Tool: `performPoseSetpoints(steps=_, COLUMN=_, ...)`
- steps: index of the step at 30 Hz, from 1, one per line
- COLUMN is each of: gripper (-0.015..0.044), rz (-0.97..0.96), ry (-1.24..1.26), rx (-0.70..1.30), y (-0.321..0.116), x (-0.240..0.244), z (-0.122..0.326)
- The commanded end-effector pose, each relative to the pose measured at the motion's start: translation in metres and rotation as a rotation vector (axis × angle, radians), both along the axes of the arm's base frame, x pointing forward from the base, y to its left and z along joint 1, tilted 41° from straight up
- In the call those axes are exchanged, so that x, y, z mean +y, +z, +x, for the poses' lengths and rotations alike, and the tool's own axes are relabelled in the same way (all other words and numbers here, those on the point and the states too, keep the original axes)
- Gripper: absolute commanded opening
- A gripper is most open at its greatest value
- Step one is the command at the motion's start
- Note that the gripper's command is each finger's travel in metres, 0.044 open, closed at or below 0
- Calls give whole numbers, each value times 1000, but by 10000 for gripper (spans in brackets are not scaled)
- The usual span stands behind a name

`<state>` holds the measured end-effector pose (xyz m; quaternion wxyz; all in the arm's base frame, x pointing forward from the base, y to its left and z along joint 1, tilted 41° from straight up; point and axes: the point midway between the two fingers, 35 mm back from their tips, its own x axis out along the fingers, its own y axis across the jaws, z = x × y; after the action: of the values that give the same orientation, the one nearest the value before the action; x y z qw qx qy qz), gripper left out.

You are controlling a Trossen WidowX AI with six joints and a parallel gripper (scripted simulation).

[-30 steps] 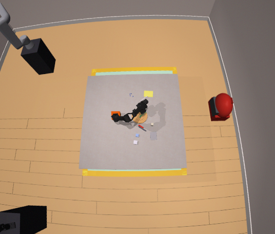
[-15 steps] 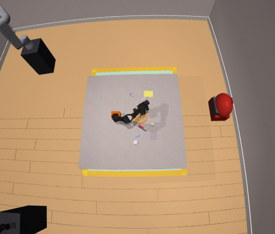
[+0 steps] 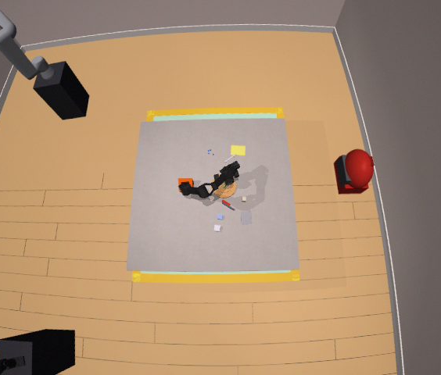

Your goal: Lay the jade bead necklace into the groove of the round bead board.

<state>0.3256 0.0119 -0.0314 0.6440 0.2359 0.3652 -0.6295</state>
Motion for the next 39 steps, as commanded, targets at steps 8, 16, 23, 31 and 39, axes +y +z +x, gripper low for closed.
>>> performPoseSetpoints(steps=8, gripper=120, rz=-9, ry=7, rx=13, y=-13, x=-12, z=-5)
performPoseSetpoints(steps=16, gripper=0, rz=-4, ry=-1, rx=6, y=-11, x=-11, z=-3)
performPoseSetpoints(steps=23, gripper=0, rz=-4, ry=-1, rx=6, y=-11, x=-11, z=-3)
performPoseSetpoints(steps=31, gripper=0, rz=-4, ry=-1, rx=6, y=-11, x=-11, z=-3)
performPoseSetpoints(steps=39, gripper=0, rz=-4, ry=-1, rx=6, y=-11, x=-11, z=-3)
